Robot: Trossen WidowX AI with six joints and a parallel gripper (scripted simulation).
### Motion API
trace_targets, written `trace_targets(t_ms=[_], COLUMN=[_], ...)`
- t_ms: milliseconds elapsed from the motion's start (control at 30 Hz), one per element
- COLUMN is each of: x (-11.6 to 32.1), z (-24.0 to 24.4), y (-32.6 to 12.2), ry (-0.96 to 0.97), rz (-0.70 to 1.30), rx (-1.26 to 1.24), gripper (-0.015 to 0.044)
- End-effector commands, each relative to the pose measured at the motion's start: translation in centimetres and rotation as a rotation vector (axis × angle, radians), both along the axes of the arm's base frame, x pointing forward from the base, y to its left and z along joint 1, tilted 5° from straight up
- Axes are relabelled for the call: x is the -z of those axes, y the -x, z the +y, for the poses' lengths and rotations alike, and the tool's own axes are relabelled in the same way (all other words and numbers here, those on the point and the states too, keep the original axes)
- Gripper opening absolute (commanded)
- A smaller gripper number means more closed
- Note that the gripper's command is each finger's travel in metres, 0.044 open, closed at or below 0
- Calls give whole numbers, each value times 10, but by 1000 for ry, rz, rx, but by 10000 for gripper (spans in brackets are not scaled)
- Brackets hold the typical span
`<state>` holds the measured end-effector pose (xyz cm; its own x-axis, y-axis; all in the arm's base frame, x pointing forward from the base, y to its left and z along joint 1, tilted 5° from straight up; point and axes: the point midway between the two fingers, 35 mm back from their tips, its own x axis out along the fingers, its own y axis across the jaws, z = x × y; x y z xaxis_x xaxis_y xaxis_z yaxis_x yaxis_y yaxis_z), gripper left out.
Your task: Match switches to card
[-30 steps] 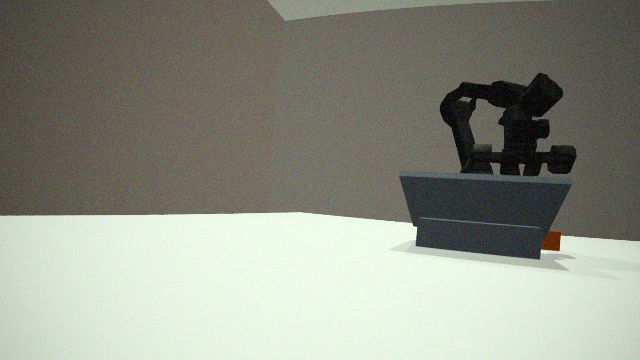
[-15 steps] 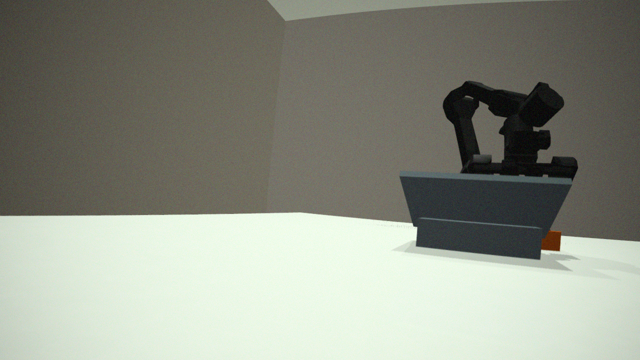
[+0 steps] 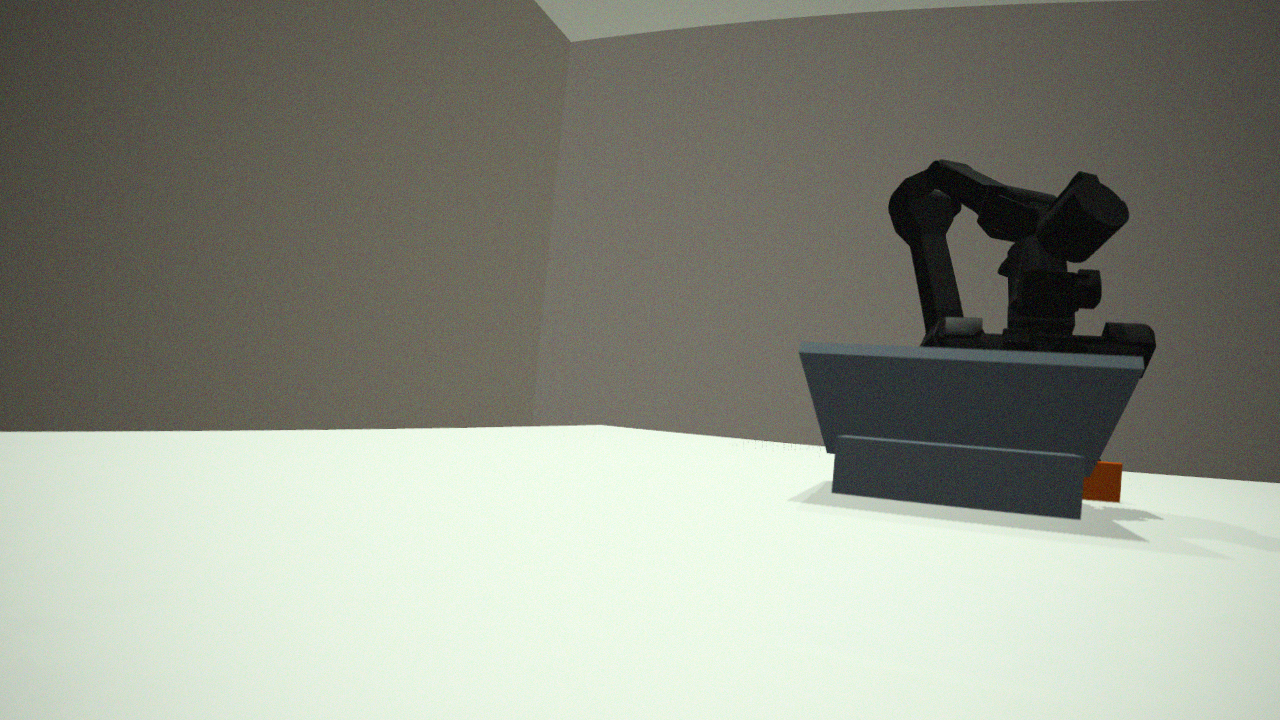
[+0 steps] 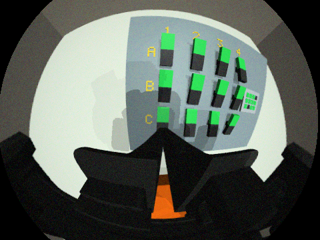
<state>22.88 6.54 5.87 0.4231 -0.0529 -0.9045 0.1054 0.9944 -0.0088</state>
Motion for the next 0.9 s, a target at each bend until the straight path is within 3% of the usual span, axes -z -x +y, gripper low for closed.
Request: trace_targets(t_ms=[0,867], x=[0,3], z=[1,0], y=[0,-1], ry=[-2,-2], rz=[2,2], rx=[-4,-4], gripper=[0,0])
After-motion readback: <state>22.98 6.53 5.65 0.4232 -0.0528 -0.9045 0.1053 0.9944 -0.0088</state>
